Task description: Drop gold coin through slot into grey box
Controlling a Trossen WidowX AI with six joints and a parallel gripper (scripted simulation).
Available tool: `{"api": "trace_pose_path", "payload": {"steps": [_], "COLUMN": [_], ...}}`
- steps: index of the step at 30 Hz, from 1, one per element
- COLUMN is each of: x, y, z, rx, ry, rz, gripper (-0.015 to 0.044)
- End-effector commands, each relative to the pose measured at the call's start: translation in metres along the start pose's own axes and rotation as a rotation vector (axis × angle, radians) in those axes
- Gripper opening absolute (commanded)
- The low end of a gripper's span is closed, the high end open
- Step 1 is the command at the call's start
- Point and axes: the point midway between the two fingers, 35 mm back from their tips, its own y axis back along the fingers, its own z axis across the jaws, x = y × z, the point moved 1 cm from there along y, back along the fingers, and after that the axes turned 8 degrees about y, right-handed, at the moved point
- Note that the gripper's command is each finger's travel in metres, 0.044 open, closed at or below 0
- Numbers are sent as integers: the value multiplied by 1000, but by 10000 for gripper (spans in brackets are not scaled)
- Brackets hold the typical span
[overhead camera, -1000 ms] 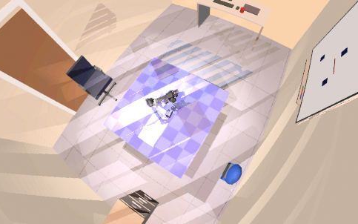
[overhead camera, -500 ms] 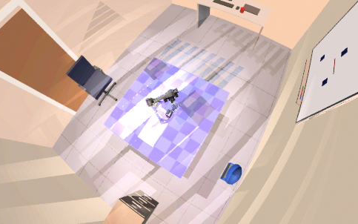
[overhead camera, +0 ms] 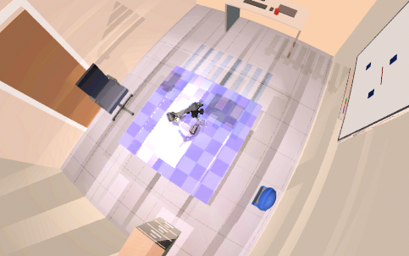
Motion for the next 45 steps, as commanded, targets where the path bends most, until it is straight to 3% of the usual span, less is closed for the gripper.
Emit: {"api": "trace_pose_path", "payload": {"steps": [1,9,45], "x": [0,1,-78], "y": [1,1,4], "z": [0,-1,-13], "rx": [0,1,-5], "ry": [-107,-360,-362], "rz": [3,3,12], "gripper": [0,0,0]}}
